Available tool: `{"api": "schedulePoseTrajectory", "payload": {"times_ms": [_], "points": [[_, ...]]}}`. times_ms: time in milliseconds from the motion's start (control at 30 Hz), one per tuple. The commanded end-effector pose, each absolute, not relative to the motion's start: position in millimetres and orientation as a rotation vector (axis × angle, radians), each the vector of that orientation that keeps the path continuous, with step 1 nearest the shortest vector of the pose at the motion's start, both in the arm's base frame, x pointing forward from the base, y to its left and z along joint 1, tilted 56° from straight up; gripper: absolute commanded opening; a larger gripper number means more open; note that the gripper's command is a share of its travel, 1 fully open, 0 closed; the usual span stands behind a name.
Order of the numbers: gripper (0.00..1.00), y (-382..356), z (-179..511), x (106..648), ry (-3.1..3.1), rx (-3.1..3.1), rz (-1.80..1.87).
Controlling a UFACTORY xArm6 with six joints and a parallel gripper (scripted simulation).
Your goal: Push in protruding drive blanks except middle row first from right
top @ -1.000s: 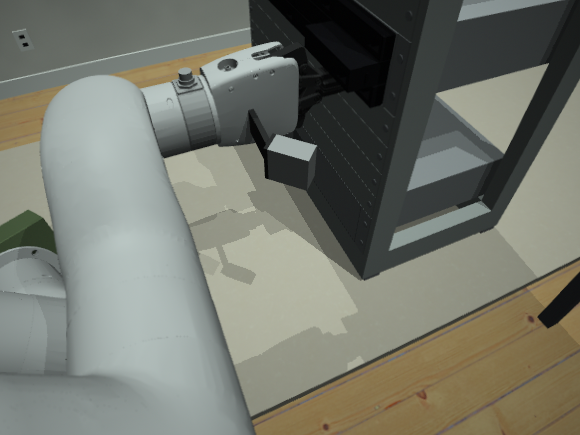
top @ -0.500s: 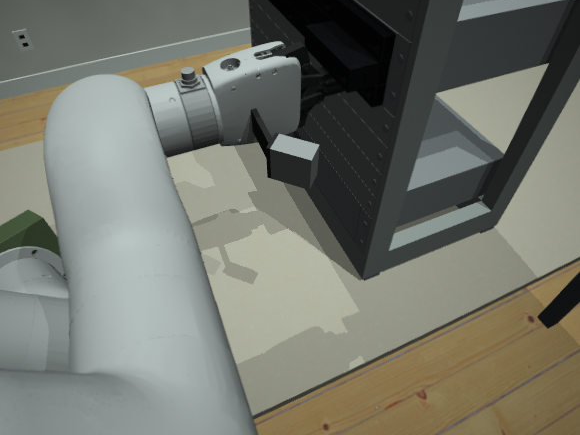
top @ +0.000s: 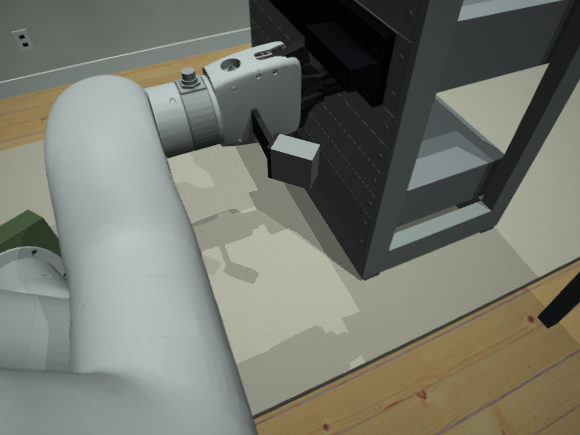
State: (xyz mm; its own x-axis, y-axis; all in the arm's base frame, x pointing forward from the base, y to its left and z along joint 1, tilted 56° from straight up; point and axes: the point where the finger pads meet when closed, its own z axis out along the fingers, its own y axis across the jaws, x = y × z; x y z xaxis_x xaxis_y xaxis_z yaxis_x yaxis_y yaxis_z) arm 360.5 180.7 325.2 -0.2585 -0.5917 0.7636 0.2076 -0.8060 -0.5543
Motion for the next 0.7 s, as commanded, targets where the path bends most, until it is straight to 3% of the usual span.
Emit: {"api": "schedulePoseTrajectory", "payload": {"times_ms": [0,667], "points": [[0.0,181,328,363,0.479,-1.491,-2.099],[0.0,181,319,337,0.479,-1.491,-2.099]]}}
